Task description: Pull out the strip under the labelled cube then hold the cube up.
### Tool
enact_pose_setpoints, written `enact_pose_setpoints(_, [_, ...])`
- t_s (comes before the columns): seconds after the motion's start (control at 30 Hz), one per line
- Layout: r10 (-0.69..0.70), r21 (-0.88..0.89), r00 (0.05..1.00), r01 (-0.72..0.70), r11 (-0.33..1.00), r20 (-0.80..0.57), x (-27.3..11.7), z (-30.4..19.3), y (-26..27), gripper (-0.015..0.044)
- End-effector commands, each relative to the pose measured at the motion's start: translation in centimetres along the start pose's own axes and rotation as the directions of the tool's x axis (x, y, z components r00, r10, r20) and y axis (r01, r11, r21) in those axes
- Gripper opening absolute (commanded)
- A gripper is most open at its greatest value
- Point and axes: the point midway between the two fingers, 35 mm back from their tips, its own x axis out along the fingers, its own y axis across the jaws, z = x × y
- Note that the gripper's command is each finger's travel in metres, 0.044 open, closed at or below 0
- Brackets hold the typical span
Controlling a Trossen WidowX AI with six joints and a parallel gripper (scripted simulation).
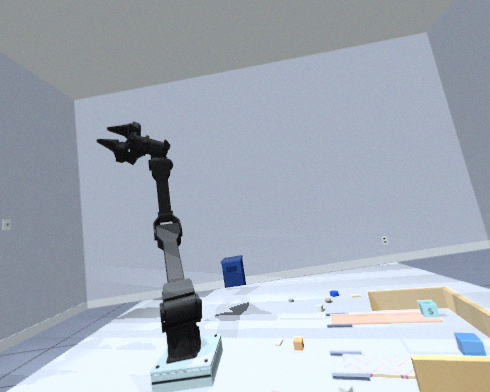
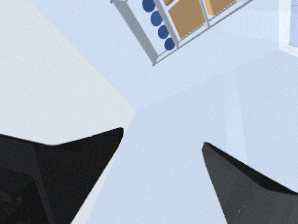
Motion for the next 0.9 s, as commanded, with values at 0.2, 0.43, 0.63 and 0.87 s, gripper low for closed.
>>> enact_pose_setpoints(0.2, [0.028,-0.09,0.99,-0.041,0.995,-0.137,0.9,-5.8,-1.7,0.04])
enact_pose_setpoints(0.43, [0.032,-0.258,0.932,-0.133,0.957,-0.362,1.4,-13.6,-4.9,0.04])
enact_pose_setpoints(0.63, [0.005,-0.356,0.806,-0.267,0.896,-0.592,-1.1,-22.2,-9.2,0.04])
enact_pose_setpoints(0.87, [-0.024,-0.331,0.589,-0.42,0.845,-0.808,-6.6,-29.8,-13.9,0.04])
